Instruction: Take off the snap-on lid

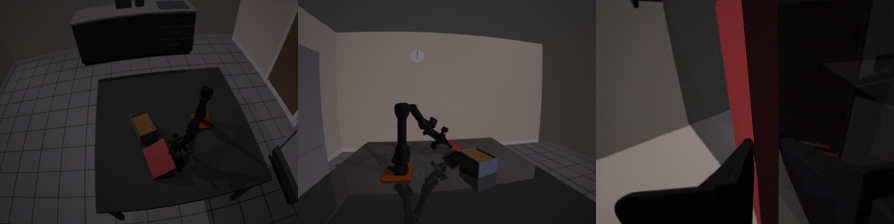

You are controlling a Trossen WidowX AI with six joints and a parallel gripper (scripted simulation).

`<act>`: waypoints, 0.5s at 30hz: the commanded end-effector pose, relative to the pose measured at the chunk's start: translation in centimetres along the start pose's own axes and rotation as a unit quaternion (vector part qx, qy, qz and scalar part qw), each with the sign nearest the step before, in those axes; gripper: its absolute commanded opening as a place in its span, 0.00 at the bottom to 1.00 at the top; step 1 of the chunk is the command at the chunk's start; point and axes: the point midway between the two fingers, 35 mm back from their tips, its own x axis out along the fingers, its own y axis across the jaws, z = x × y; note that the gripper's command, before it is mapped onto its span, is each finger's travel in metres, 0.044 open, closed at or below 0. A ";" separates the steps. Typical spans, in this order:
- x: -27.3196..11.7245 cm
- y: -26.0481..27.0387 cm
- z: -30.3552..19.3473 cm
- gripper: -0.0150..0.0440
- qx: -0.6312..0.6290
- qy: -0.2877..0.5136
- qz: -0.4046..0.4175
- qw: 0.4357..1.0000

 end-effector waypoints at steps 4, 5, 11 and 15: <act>0.8 -1.8 0.4 0.25 -0.009 -0.005 -0.016 1.000; 0.9 -1.9 0.4 0.25 -0.009 -0.005 -0.016 1.000; 1.2 -2.2 0.4 0.25 -0.009 -0.005 -0.016 1.000; 1.4 -2.5 0.4 0.25 -0.009 -0.005 -0.016 1.000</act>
